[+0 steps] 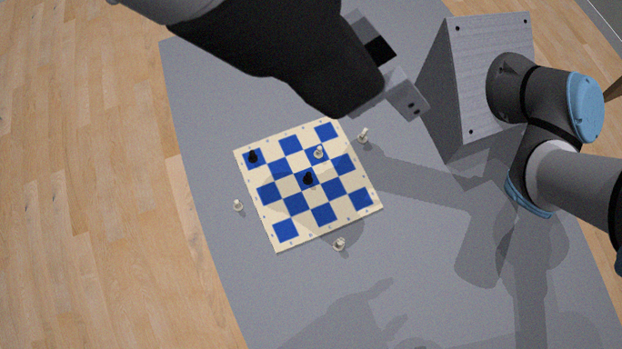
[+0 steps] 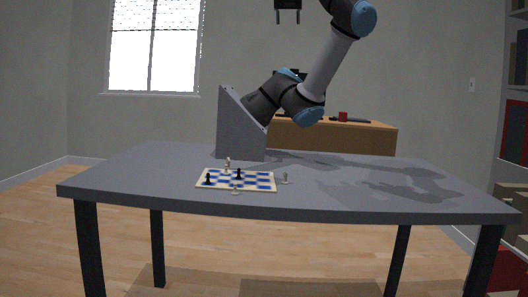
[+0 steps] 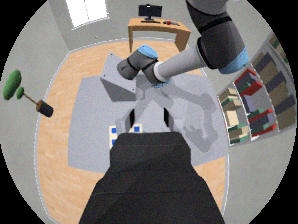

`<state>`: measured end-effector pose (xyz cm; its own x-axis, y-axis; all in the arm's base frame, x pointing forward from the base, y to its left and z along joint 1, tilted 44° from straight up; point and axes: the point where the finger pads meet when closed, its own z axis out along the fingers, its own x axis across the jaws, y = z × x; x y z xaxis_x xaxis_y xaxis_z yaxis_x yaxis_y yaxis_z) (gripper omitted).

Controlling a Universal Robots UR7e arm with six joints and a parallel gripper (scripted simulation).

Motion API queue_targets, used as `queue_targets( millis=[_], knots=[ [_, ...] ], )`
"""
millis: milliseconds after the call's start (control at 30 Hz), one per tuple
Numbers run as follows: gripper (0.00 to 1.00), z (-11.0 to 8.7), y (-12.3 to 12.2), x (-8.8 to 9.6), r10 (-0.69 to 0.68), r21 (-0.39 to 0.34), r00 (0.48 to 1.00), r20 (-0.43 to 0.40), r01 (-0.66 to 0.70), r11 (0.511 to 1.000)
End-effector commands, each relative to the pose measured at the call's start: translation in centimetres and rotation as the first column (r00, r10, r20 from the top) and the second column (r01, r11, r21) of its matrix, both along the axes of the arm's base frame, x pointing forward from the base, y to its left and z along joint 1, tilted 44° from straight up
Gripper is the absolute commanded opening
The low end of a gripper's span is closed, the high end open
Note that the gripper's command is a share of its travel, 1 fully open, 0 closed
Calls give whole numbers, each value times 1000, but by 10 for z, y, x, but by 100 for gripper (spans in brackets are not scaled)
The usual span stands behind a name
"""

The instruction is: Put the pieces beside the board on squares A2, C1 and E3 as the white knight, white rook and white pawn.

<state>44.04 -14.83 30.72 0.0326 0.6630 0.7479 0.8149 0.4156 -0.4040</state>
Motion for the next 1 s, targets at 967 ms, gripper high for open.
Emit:
queue_targets(
  millis=[967],
  knots=[
    [100,-269,109,175,37,-108,984,-176,-56,993]
  ],
)
